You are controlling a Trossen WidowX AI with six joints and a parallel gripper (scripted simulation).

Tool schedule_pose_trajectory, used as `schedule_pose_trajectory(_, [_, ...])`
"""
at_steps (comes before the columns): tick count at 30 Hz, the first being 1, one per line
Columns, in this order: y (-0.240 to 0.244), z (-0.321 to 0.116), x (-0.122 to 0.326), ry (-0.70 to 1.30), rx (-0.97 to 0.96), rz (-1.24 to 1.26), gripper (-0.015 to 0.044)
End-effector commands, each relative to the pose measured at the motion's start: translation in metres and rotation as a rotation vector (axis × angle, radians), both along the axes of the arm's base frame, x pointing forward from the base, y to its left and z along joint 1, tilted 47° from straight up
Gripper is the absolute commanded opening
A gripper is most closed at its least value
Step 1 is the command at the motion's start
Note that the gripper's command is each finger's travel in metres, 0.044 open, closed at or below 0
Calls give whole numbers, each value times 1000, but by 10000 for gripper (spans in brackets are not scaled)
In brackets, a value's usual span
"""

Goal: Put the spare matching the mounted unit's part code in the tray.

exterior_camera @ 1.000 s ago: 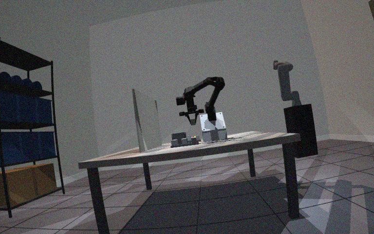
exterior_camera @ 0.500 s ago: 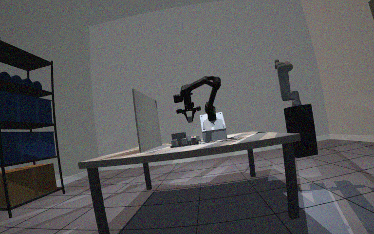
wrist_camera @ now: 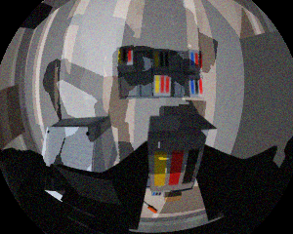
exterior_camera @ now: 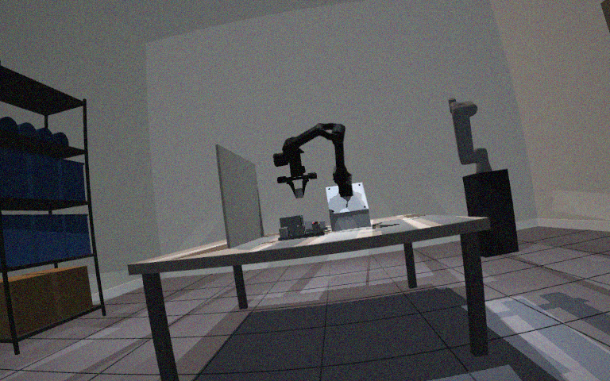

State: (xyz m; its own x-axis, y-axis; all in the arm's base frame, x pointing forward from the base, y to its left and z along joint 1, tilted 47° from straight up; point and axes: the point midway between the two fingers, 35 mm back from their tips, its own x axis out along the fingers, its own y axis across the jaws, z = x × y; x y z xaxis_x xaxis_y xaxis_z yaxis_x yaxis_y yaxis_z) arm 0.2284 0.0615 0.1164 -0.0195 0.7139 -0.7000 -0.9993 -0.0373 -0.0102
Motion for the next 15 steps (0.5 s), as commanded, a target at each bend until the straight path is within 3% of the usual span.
schedule_pose_trajectory(1, [-12,-6,16,-3,-10,-10,0])
schedule_pose_trajectory(15, [-52,-37,59,8,-22,-36,0])
